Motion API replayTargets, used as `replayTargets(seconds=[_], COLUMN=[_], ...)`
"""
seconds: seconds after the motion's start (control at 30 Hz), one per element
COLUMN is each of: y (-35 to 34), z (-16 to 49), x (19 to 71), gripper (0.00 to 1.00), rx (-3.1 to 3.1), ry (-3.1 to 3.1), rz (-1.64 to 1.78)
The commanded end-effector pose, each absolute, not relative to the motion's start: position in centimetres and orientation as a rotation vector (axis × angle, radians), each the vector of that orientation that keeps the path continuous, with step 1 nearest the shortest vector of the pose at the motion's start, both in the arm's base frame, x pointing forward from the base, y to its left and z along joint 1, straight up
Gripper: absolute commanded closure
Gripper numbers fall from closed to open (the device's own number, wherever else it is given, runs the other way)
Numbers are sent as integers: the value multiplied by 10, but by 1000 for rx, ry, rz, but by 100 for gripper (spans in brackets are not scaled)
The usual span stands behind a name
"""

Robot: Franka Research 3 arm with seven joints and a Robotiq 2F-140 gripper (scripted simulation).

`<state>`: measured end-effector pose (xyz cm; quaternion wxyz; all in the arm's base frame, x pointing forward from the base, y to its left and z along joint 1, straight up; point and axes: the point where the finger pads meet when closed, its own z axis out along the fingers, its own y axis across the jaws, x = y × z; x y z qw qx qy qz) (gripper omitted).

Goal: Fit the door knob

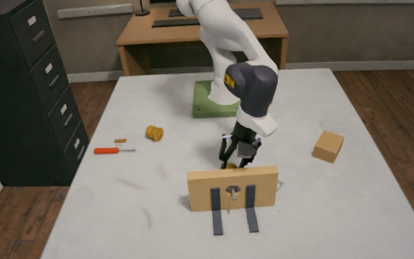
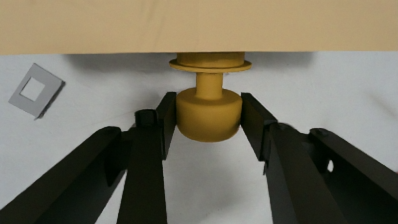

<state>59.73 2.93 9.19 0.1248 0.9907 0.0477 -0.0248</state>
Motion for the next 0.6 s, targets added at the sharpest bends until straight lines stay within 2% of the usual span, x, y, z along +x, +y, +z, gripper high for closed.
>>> replayTargets(seconds=[0.0,0.57], y=[28,28], z=[94,94], x=[599,602], gripper=[58,58], rx=[2881,2881], ry=[148,148], rz=[-69,-69])
